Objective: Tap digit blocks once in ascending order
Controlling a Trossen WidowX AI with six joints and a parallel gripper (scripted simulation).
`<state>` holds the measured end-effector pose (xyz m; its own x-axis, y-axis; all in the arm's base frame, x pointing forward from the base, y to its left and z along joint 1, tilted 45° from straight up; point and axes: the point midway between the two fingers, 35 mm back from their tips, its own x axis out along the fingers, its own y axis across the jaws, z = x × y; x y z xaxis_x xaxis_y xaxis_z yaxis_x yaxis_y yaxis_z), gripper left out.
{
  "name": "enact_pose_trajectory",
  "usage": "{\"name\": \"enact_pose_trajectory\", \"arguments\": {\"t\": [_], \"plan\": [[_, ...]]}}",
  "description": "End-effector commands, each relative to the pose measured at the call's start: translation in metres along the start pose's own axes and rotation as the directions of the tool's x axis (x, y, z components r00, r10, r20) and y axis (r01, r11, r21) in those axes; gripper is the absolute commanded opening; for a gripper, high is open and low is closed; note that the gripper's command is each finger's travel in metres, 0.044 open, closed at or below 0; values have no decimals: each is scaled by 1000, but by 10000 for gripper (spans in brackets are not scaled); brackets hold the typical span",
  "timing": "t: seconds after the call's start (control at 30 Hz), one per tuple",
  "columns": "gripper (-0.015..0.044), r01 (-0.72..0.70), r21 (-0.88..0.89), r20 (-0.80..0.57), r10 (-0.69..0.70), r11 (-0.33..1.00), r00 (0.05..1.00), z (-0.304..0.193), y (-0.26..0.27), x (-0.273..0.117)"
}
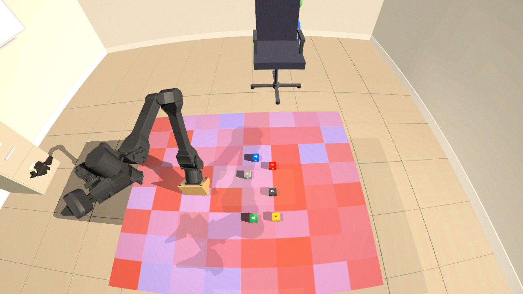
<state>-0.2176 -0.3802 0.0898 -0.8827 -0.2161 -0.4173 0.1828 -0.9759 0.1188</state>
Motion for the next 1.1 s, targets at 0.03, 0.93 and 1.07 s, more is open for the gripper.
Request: {"name": "enact_pose_trajectory", "arguments": {"t": [0.03, 0.93, 1.07], "plan": [[400, -240, -432, -265, 132, 870, 955, -74, 41, -40], [400, -712, 158, -836, -476, -685, 273, -297, -51, -328], [400, -596, 419, -758, -625, -685, 186, -302, -87, -369]]}}
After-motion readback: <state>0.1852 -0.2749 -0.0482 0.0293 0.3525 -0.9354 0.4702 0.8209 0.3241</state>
